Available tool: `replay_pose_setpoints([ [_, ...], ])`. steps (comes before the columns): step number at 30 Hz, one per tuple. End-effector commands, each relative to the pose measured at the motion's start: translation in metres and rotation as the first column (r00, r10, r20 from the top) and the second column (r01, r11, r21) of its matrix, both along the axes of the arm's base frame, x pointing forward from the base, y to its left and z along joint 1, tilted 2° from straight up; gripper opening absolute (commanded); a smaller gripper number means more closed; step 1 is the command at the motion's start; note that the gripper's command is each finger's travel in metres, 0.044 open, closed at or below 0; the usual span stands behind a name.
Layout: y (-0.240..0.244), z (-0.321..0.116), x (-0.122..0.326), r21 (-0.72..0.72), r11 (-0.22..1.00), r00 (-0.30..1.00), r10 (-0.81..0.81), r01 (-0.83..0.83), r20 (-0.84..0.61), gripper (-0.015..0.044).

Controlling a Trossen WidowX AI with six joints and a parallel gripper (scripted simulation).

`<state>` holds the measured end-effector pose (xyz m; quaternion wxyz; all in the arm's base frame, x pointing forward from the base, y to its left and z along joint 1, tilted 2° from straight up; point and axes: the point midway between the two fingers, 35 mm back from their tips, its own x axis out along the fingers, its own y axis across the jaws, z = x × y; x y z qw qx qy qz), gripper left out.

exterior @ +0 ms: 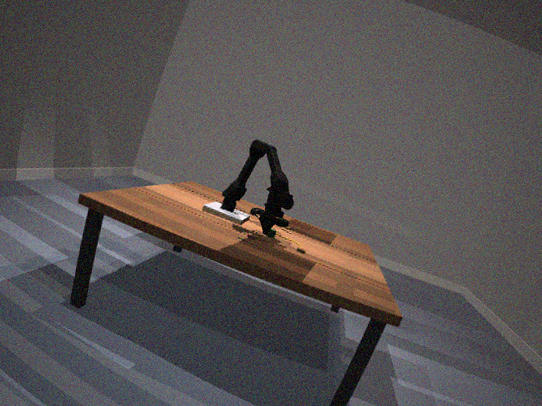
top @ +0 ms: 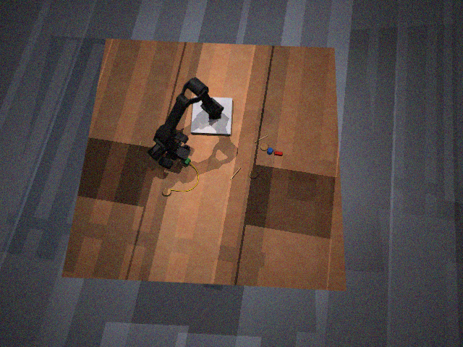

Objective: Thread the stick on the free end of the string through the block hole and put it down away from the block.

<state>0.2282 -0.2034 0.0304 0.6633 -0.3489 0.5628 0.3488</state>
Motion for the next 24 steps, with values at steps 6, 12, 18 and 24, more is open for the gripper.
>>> replay_pose_setpoints([
  [6, -0.012, -0.001, -0.007, 0.002, 1.000, 1.000, 0.003, -0.003, 0.004, 0.0000],
  [12, -0.020, -0.001, -0.012, -0.001, 1.000, 1.000, 0.002, -0.002, 0.005, 0.0000],
  [18, -0.028, -0.001, -0.016, -0.005, 1.000, 1.000, -0.010, 0.010, 0.005, 0.0000],
  [24, -0.036, -0.001, -0.021, -0.005, 1.000, 1.000, -0.020, 0.020, 0.007, 0.0000],
])
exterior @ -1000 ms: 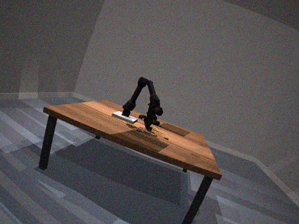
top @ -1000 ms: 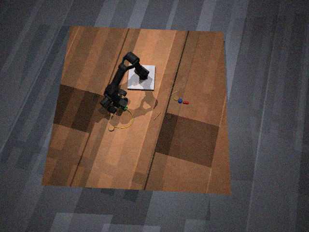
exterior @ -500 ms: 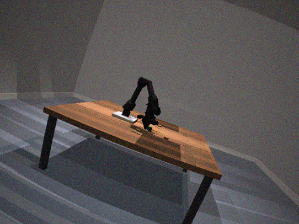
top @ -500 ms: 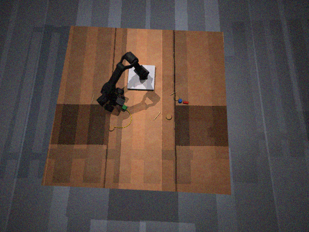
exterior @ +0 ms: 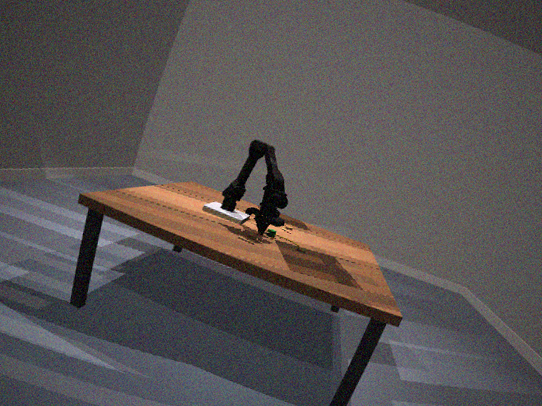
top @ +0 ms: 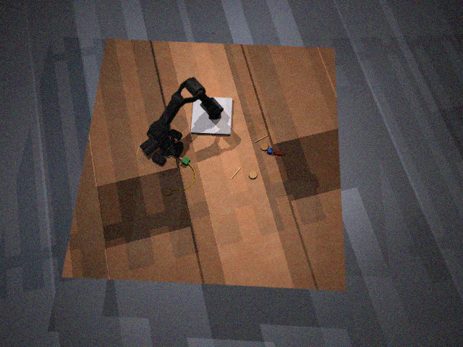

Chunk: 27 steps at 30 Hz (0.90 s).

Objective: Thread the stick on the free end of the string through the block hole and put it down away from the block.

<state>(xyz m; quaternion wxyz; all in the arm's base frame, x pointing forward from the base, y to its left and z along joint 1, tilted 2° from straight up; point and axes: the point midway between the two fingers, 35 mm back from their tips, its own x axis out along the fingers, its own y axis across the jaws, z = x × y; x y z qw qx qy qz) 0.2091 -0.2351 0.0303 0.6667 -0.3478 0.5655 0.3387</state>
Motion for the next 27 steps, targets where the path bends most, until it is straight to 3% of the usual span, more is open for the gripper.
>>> replay_pose_setpoints([
  [1, -0.005, -0.001, -0.002, 0.004, 1.000, 1.000, -0.002, 0.002, 0.001, 0.0000],
  [27, -0.038, -0.010, -0.023, 0.018, 1.000, 1.000, -0.009, 0.009, -0.021, 0.0000],
])
